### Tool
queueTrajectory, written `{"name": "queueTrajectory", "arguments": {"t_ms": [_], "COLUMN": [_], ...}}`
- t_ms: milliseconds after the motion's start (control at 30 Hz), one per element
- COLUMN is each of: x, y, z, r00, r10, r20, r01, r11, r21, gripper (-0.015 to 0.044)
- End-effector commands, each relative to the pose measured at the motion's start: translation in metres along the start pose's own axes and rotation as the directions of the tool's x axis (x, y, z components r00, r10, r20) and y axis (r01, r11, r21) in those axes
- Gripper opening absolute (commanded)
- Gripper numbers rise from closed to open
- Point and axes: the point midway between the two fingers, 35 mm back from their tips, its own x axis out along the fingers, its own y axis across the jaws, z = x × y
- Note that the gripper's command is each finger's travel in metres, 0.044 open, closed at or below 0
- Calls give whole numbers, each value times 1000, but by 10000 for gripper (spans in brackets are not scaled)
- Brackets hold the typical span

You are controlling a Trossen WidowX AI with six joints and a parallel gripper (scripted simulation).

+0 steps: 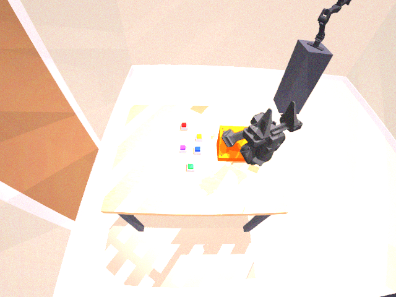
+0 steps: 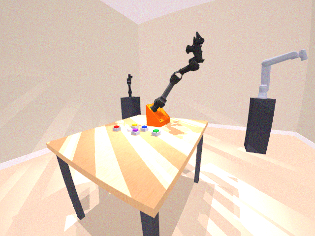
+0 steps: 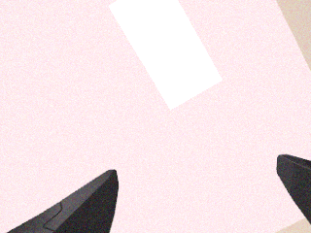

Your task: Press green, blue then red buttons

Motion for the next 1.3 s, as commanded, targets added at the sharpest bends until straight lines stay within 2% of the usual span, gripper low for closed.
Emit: {"name": "queueTrajectory", "arguments": {"t_ms": [0, 67, 133, 300, 533, 733, 933, 1100, 1267], "x": [-1, -10, -29, -52, -108, -161, -217, -267, -317], "y": [-3, -27, -75, -128, -221, -283, -326, -345, -348], "z": [-2, -14, -28, -31, -9, 31, 88, 144, 205], "r00": [1000, 994, 960, 895, 699, 490, 251, 35, -188], "r10": [-5, -54, -169, -321, -621, -823, -956, -999, -969], "r20": [-11, -95, -222, -310, -355, -288, -151, -1, 160], "r01": [5, 40, 80, 96, 47, -47, -165, -264, -349], "r11": [1000, 989, 928, 817, 535, 305, 112, -8, -86], "r21": [-16, -143, -364, -569, -844, -951, -980, -965, -933], "gripper": [400, 400, 400, 400, 400, 400, 400, 400, 400]}}
